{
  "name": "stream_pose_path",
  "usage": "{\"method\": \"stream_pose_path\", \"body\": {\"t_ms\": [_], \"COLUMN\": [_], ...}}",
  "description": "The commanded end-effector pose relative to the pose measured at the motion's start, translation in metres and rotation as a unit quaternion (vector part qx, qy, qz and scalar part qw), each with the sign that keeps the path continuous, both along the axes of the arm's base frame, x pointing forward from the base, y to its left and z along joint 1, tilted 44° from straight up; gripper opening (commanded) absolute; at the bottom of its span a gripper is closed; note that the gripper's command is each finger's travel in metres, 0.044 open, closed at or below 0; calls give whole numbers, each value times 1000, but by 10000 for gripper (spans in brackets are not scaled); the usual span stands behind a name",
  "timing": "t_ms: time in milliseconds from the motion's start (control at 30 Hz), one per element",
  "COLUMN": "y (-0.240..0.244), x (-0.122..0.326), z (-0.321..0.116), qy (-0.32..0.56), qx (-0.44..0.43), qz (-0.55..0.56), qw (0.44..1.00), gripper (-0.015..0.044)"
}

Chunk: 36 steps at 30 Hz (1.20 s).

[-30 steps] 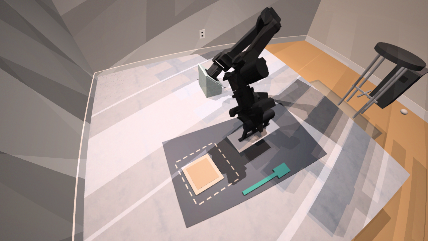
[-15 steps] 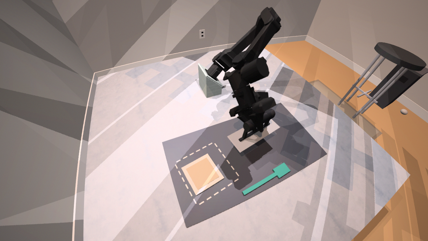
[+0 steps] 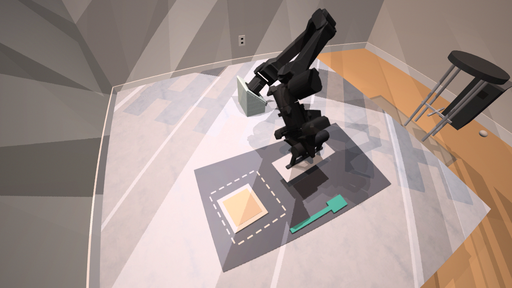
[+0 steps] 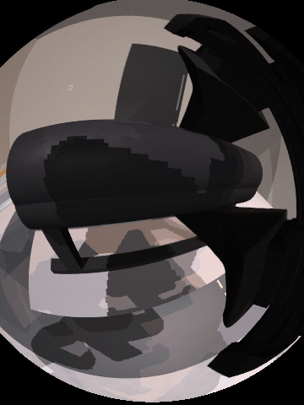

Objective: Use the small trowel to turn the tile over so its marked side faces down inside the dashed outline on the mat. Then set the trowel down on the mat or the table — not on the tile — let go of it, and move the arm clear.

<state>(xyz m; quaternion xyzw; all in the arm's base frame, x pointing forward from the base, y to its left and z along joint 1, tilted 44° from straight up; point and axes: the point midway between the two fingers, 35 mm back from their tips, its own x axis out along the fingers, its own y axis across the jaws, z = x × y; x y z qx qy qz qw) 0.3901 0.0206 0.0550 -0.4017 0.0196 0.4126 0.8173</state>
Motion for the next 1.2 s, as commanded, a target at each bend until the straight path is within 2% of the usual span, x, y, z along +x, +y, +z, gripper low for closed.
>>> {"method": "stream_pose_path", "body": {"t_ms": [0,367,800,1167], "y": [0,6,56,96], "x": [0,3,22,23], "z": [0,0,0,6], "qy": [0,21,209,358], "qx": [0,8,46,49], "qz": [0,-2,-58,-138], "qw": [1000,1000,975,922], "gripper": [0,0,0,0]}}
